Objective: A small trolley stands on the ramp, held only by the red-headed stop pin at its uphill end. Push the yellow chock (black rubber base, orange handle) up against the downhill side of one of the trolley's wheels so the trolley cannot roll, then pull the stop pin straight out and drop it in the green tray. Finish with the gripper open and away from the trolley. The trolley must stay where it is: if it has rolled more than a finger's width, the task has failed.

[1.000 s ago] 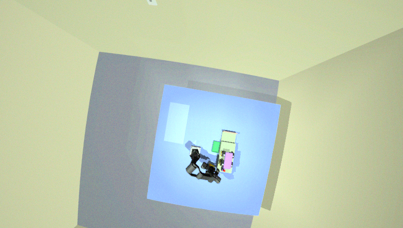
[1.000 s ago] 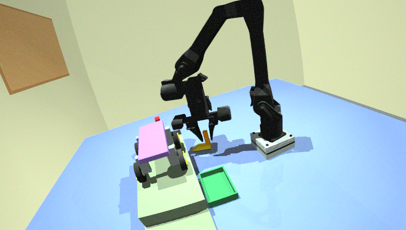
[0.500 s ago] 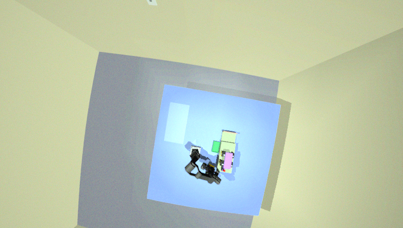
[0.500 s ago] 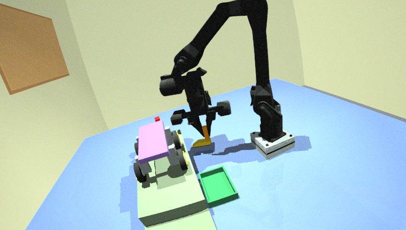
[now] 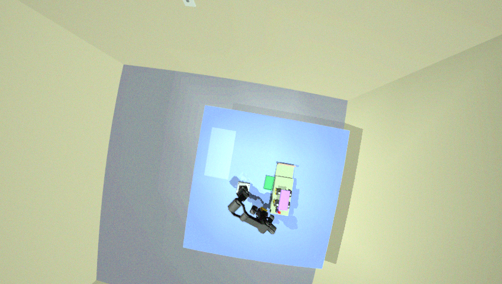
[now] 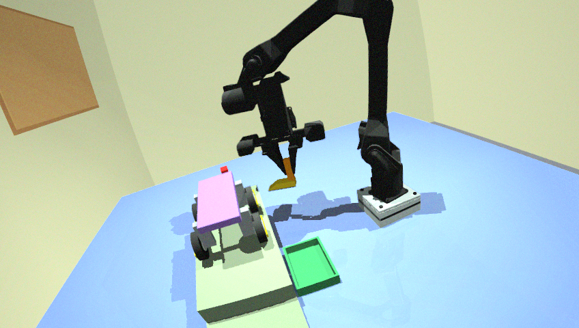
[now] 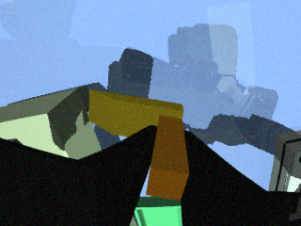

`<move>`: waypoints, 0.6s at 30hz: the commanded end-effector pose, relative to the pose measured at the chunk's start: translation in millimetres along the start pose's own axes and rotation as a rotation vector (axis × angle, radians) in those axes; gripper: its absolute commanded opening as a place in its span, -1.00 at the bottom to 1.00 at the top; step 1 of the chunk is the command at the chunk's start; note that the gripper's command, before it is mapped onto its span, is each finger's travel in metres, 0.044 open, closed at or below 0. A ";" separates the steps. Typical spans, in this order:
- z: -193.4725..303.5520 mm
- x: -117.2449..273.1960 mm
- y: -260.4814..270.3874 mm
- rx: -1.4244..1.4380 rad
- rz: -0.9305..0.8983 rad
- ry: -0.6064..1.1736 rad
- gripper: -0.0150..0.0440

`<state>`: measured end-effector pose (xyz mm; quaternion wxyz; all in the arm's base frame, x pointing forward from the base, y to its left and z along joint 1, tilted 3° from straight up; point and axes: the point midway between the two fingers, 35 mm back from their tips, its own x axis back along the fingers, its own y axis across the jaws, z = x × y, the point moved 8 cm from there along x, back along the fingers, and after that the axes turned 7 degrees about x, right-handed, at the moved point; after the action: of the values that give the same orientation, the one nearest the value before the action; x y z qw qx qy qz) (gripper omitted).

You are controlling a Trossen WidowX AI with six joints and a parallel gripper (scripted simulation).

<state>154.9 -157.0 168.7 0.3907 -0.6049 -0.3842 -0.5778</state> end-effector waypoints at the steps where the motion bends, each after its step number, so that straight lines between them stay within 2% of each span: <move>1: 0.1 13.9 0.3 0.003 -0.006 0.004 -0.49; 18: 0.9 73.0 2.7 0.003 -0.007 0.004 -0.49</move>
<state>158.9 -156.8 232.0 0.3921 -0.6032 -0.3876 -0.5764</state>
